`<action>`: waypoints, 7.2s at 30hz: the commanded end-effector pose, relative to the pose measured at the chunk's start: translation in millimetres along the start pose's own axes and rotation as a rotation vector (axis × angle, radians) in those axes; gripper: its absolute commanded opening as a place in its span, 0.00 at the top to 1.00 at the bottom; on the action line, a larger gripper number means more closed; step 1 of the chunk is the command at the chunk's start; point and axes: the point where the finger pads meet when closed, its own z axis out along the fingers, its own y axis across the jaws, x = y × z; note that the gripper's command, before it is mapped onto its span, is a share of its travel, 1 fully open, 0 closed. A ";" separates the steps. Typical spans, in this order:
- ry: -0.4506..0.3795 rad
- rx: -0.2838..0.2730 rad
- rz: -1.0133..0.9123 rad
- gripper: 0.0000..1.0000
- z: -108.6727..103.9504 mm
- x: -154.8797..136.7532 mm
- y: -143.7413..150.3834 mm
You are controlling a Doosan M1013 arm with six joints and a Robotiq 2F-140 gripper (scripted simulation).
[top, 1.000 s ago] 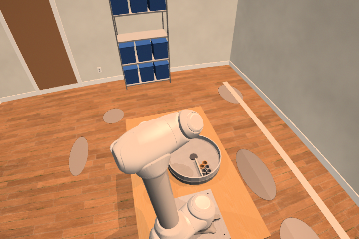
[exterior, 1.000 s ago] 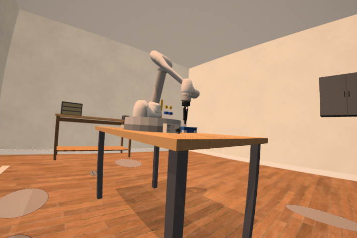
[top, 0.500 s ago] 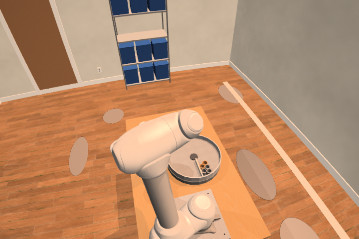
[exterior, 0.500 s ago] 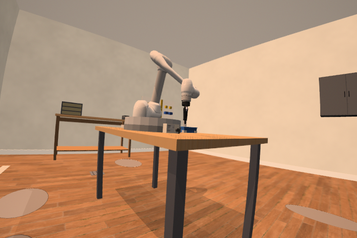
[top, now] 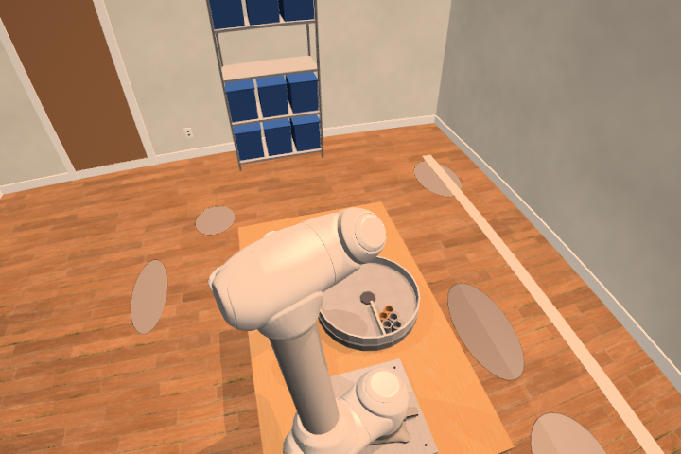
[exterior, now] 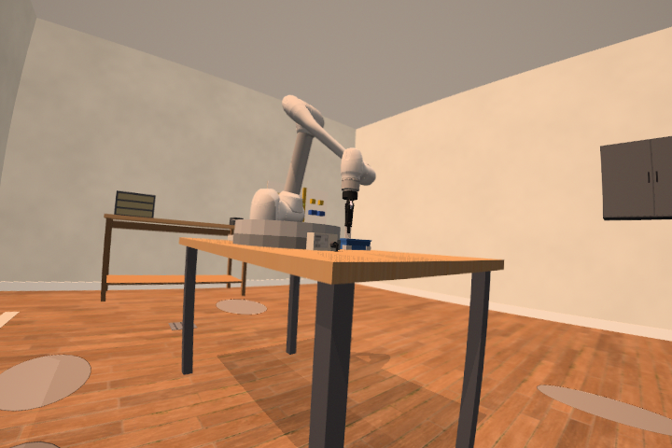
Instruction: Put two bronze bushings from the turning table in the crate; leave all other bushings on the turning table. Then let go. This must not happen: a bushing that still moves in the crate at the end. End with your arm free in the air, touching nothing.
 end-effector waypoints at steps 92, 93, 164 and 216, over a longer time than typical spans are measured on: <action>0.000 0.000 0.000 0.90 5.9 0.0 0.0; 0.000 0.000 0.000 0.90 5.9 0.0 0.0; 0.000 0.000 0.000 0.90 -78.0 0.0 0.0; 0.000 0.000 0.006 0.72 -78.0 1.5 -0.5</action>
